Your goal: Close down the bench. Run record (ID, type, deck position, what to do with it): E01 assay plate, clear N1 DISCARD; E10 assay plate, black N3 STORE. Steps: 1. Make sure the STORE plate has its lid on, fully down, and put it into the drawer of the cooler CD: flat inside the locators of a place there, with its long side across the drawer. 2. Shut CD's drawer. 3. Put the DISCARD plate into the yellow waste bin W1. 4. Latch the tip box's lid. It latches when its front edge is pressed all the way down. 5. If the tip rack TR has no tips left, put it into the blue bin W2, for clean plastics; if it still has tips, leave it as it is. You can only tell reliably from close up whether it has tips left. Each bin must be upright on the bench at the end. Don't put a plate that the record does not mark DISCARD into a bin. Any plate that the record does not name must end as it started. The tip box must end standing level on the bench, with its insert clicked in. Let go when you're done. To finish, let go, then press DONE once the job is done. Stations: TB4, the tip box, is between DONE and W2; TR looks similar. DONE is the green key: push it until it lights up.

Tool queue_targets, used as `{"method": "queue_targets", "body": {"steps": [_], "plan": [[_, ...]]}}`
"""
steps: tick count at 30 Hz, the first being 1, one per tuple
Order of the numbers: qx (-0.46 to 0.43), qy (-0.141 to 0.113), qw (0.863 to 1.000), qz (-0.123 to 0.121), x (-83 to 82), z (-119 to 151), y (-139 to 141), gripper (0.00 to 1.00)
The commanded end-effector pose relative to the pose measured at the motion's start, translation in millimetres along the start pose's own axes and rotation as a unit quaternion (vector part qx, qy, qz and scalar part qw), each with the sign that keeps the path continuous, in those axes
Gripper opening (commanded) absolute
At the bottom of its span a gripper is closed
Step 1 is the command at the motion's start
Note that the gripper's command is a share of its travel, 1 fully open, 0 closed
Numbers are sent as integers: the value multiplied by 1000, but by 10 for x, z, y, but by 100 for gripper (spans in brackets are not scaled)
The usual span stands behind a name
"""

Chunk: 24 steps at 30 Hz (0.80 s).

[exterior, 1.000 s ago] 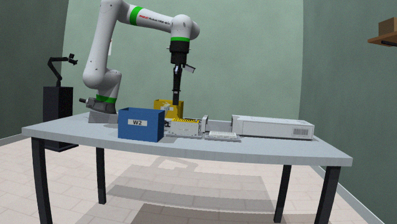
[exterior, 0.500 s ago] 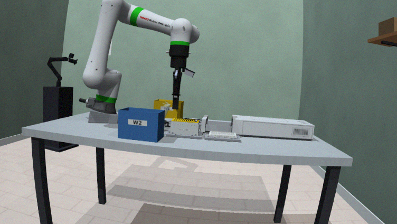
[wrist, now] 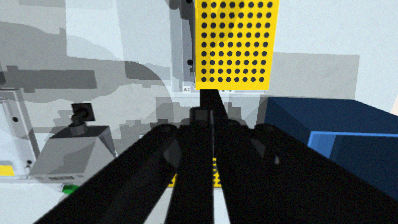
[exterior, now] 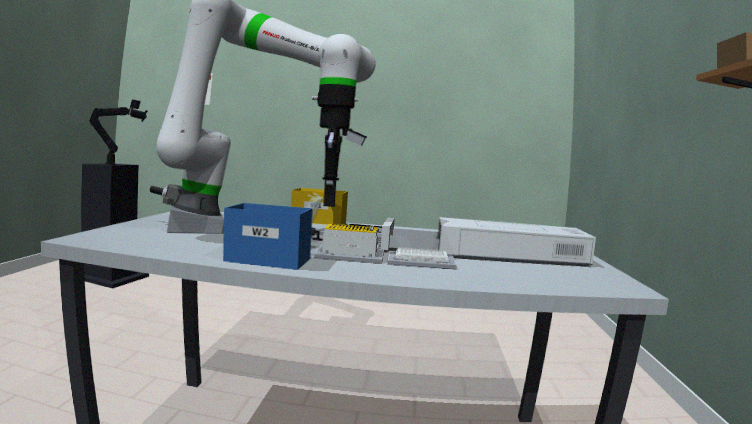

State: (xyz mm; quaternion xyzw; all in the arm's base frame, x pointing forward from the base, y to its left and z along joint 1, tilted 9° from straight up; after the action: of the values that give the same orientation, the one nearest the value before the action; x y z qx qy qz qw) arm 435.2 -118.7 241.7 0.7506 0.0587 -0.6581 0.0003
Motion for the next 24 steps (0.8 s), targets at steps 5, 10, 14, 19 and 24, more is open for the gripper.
{"method": "queue_targets", "body": {"steps": [5, 10, 14, 19, 24], "plan": [[0, 1, 1000, 0, -17, 69, 8, 10], [0, 1, 1000, 0, -26, 135, 14, 10], [0, 1, 1000, 0, -33, 188, 18, 10], [0, 1, 1000, 0, -39, 227, 22, 10], [0, 1, 1000, 0, -48, 293, 28, 10]]}}
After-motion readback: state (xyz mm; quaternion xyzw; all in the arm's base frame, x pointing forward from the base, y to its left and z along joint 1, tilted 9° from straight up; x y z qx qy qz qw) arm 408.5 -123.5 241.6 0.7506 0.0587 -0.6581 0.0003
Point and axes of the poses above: the point where the finger pads meet when closed, its own x axis out along the fingers, its own y axis across the jaws, z = x × y, the point moved 10 cm from there along -x, back along the fingers, and after that the axes turned 5 degrees about x, right-handed, at the moved point
